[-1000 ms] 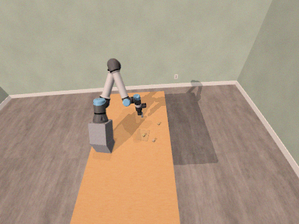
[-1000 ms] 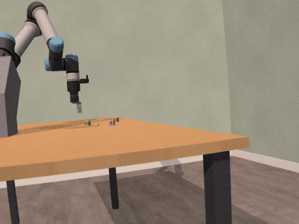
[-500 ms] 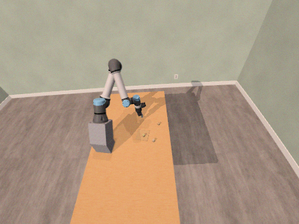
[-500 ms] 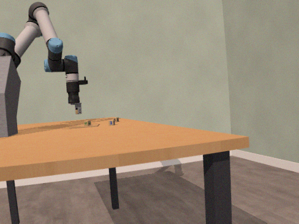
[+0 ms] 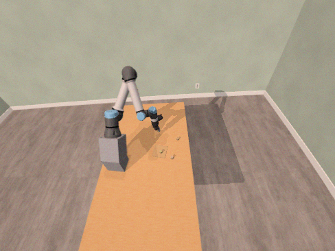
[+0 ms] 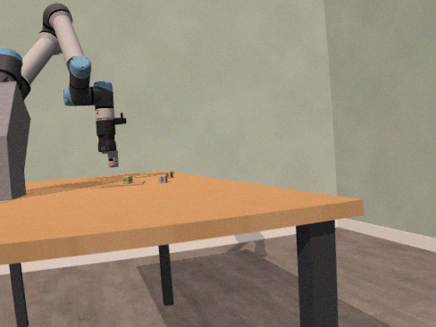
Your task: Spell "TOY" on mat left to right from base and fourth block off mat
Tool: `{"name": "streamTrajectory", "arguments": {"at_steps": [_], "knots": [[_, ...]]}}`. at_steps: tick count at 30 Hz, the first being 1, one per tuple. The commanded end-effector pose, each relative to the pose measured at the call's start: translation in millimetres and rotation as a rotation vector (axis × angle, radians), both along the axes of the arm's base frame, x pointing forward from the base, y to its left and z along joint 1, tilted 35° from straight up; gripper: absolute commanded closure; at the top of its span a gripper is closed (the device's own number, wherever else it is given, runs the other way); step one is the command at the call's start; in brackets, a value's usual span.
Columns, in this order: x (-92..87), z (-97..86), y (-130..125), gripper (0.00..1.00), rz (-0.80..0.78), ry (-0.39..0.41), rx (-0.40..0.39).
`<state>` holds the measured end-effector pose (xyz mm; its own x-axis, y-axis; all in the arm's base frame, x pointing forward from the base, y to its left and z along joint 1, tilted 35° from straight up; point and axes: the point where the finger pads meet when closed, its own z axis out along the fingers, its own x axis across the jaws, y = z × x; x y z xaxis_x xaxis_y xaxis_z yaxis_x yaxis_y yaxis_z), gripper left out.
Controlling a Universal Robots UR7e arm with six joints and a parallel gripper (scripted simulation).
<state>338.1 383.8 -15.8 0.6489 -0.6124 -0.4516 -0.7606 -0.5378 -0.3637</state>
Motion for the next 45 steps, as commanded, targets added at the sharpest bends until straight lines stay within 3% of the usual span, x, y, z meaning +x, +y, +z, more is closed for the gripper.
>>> {"name": "streamTrajectory", "arguments": {"at_steps": [1, 28, 45], "knots": [[0.0, 0.2, 0.1, 0.51, 0.012, -0.01, 0.001], [0.9, -0.7, 0.0, 0.51, -0.01, -0.042, 0.034], [1.2, -0.9, -0.5, 0.51, -0.084, -0.141, 0.141]]}}
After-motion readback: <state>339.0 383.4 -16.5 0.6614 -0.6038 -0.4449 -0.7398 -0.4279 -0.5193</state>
